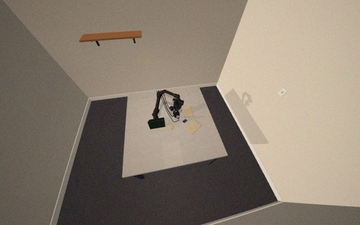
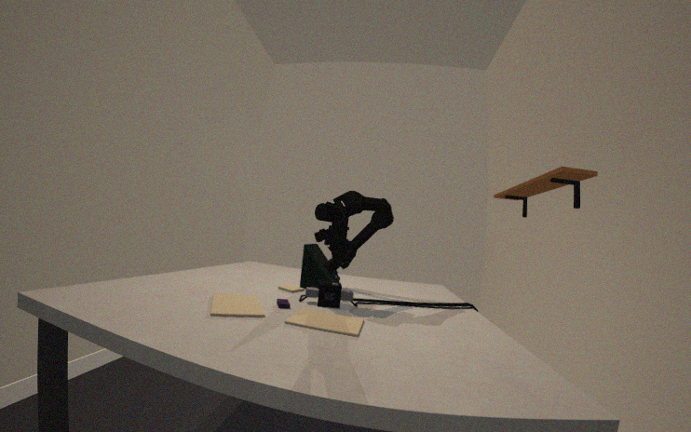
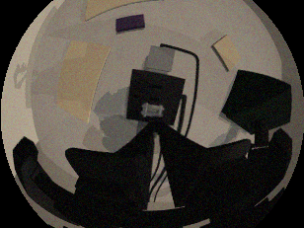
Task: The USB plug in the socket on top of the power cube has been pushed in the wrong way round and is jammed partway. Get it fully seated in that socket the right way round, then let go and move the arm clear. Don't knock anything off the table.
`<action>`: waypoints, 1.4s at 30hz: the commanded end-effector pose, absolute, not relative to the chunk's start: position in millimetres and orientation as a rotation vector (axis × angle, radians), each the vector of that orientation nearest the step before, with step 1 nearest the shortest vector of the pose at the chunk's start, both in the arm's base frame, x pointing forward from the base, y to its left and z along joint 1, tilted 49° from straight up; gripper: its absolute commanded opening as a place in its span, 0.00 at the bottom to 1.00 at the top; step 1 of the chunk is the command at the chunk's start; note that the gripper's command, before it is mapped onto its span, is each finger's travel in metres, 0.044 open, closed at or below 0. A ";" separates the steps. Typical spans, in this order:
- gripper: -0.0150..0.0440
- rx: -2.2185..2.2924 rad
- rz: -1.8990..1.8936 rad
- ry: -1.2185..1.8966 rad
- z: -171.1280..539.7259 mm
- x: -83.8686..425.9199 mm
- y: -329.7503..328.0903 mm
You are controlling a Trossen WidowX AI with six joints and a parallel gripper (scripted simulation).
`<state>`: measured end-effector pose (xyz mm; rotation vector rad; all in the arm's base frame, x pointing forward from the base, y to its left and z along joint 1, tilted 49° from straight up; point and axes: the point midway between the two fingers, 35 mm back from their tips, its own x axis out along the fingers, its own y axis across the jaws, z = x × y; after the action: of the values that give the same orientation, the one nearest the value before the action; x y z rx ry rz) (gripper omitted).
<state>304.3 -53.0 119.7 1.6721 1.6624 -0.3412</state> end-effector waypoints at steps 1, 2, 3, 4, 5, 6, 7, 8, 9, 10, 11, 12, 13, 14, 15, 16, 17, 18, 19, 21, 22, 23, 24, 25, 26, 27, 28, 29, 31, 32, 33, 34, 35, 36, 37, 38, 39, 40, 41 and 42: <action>0.25 1.591 -0.246 1.652 119.5 304.1 -52.7; 0.25 1.571 -0.223 1.649 119.5 304.1 -52.6; 0.25 1.552 -0.201 1.646 119.5 304.1 -52.6; 0.25 1.532 -0.179 1.642 119.4 304.1 -52.6; 0.25 1.513 -0.157 1.639 119.4 304.1 -52.6; 0.25 1.493 -0.135 1.635 119.4 304.1 -52.6; 0.25 1.474 -0.114 1.631 119.4 304.1 -52.6; 0.25 1.454 -0.092 1.626 119.4 304.1 -52.6; 0.25 1.434 -0.071 1.622 119.4 304.1 -52.6; 0.25 1.414 -0.049 1.617 119.4 304.1 -52.6; 0.25 1.394 -0.028 1.612 119.4 304.1 -52.6; 0.25 1.374 -0.007 1.607 119.4 304.1 -52.6; 0.25 1.354 0.014 1.602 119.4 304.1 -52.6; 0.25 1.334 0.035 1.596 119.4 304.1 -52.6; 0.25 1.313 0.056 1.591 119.4 304.1 -52.6; 0.25 1.293 0.076 1.585 119.4 304.1 -52.6; 0.25 1.273 0.097 1.579 119.4 304.1 -52.6; 0.25 1.252 0.117 1.573 119.4 304.1 -52.6; 0.25 1.232 0.137 1.567 119.4 304.1 -52.6; 0.25 1.191 0.177 1.554 119.4 304.1 -52.6; 0.25 1.171 0.197 1.547 119.4 304.1 -52.6; 0.25 1.150 0.217 1.540 119.4 304.1 -52.6; 0.25 1.130 0.236 1.533 119.4 304.1 -52.6; 0.25 1.109 0.256 1.526 119.4 304.1 -52.6; 0.25 1.089 0.275 1.519 119.4 304.1 -52.6; 0.25 1.068 0.294 1.511 119.4 304.1 -52.6; 0.25 1.047 0.313 1.504 119.4 304.1 -52.6; 0.25 1.026 0.332 1.496 119.4 304.1 -52.6; 0.25 0.985 0.369 1.480 119.4 304.1 -52.6; 0.25 0.964 0.388 1.471 119.4 304.1 -52.6; 0.25 0.943 0.406 1.463 119.4 304.1 -52.6; 0.25 0.922 0.424 1.454 119.4 304.1 -52.6; 0.25 0.901 0.442 1.446 119.4 304.1 -52.6; 0.25 0.881 0.460 1.437 119.4 304.1 -52.6; 0.25 0.860 0.478 1.428 119.4 304.1 -52.6; 0.25 0.839 0.496 1.419 119.4 304.1 -52.6; 0.25 0.818 0.513 1.409 119.4 304.1 -52.6; 0.25 0.797 0.531 1.400 119.4 304.1 -52.6; 0.25 0.776 0.548 1.390 119.4 304.1 -52.6; 0.25 0.754 0.565 1.381 119.4 304.1 -52.6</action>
<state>304.1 -52.7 119.5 0.8228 1.4113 0.5094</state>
